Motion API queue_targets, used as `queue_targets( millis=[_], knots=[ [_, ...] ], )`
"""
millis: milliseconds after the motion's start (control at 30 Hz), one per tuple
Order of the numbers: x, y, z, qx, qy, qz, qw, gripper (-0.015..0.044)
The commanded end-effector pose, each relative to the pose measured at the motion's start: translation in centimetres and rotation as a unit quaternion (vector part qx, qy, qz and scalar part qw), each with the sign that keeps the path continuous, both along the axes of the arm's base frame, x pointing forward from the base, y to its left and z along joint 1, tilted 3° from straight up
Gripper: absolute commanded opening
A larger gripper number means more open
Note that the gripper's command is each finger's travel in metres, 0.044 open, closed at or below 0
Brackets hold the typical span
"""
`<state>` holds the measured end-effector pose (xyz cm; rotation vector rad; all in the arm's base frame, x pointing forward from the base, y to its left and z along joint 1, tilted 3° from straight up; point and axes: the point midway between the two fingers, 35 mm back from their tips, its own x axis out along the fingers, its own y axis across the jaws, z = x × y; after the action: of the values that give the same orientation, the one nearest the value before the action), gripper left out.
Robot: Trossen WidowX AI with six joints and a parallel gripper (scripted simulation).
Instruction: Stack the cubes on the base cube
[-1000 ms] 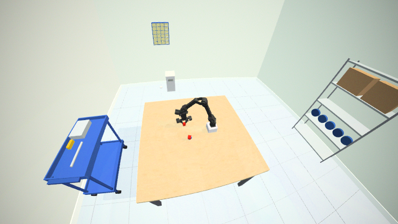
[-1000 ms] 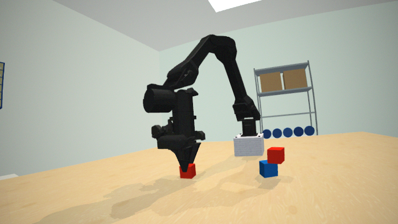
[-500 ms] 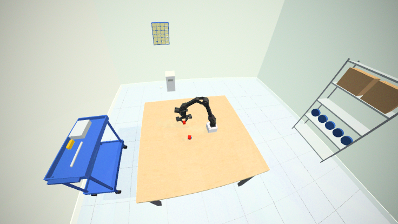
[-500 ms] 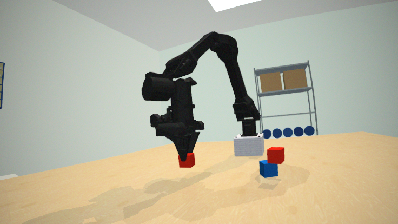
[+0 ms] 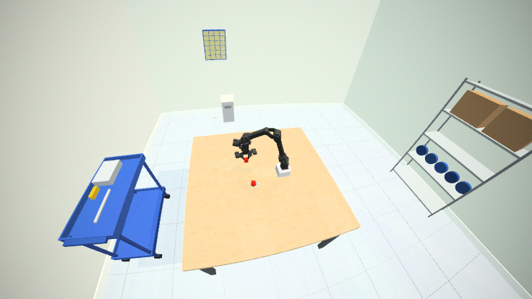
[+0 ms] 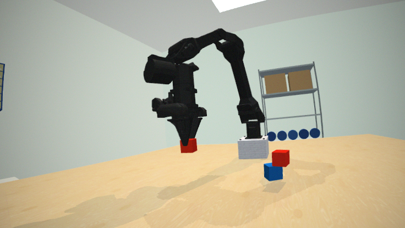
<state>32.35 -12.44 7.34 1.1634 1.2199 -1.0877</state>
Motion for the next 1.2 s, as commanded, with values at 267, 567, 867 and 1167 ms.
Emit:
queue_targets(
  millis=[267, 567, 867, 1167],
  knots=[
    [-0.3, 0.2, 3.1, 0.0, -0.006, 0.004, 1.0, 0.0105],
    [-0.1, 2.9, 3.0, -0.01, -0.007, 0.183, 0.983, 0.0105],
    [-0.2, 5.8, 3.0, -0.02, -0.009, 0.369, 0.929, 0.0105],
    [-0.5, 8.6, 2.8, -0.03, -0.011, 0.541, 0.84, 0.0105]
  ],
)
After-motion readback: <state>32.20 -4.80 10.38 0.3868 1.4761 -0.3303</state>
